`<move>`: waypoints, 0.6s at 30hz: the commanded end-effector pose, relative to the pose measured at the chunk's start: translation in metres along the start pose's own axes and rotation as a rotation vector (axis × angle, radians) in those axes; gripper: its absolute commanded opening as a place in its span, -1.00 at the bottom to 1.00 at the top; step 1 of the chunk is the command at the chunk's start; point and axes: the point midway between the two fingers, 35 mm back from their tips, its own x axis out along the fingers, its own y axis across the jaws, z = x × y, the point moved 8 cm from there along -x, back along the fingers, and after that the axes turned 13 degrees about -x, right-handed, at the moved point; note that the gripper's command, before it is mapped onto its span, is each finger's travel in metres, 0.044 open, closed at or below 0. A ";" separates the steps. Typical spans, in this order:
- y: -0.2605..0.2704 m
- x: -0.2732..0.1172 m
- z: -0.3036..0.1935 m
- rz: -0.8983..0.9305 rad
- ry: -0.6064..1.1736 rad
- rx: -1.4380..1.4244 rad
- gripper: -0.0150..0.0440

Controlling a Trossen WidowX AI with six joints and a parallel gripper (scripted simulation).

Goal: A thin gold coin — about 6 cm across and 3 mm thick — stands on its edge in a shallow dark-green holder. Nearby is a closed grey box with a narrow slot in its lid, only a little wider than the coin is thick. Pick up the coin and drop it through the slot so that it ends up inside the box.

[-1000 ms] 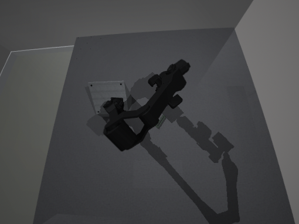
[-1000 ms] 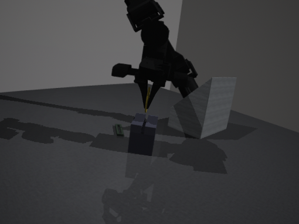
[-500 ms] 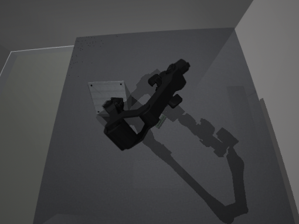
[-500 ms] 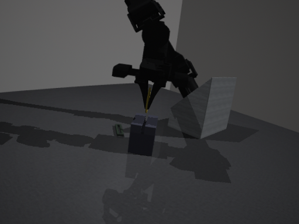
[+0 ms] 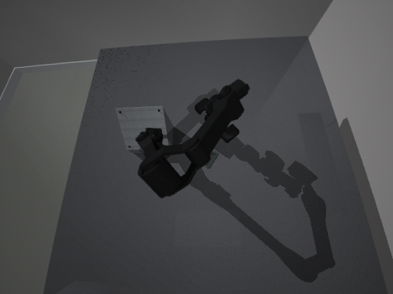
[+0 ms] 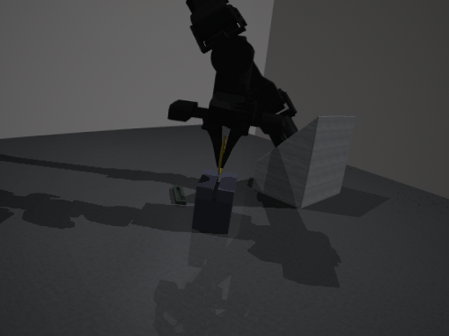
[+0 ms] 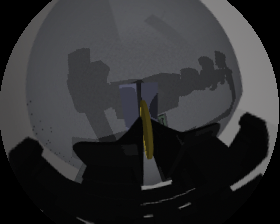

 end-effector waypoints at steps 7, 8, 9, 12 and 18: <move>0.000 0.006 0.000 -0.004 0.002 -0.004 -0.49; 0.000 0.006 0.000 -0.004 0.002 -0.004 -0.49; 0.000 0.007 0.000 -0.004 0.002 -0.004 -0.49; 0.000 0.008 0.000 -0.004 0.002 -0.004 -0.49; 0.000 0.009 0.000 0.000 0.000 0.001 -0.40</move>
